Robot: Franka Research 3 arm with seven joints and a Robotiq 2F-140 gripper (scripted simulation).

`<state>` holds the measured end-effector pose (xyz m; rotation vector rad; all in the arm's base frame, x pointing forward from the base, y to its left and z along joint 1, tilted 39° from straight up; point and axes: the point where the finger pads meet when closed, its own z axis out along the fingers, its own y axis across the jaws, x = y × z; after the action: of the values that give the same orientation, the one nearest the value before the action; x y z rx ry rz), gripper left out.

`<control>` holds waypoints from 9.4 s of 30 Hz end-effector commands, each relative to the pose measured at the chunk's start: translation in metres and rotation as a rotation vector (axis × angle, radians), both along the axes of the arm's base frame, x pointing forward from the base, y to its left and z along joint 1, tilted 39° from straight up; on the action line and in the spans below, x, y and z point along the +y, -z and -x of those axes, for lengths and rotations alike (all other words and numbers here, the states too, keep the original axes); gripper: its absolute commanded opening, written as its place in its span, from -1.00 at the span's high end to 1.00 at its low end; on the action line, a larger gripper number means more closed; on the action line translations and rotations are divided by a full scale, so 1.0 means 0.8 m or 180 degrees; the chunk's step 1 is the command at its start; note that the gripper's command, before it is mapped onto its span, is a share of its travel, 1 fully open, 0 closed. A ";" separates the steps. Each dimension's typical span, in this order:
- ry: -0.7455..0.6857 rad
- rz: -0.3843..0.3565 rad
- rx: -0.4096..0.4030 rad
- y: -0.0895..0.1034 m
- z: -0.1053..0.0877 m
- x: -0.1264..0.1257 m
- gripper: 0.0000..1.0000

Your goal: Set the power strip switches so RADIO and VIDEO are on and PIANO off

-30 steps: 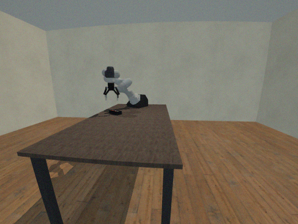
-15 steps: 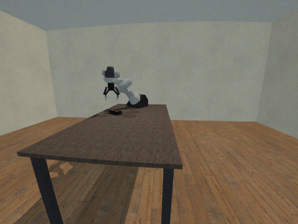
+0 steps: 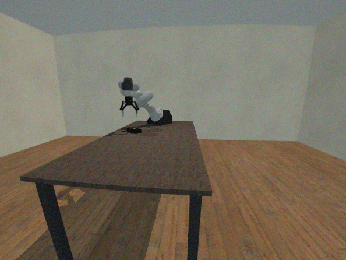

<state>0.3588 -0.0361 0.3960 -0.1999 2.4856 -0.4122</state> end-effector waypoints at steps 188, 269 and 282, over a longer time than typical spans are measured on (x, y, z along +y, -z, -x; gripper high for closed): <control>-0.2340 0.1773 0.0747 0.102 -0.061 -0.007 1.00; -0.2340 0.1773 0.0747 0.101 -0.062 -0.009 1.00; -0.2340 0.1773 0.0747 0.101 -0.062 -0.009 1.00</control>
<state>0.4072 -0.0423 0.3141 -1.3943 2.2384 -0.7666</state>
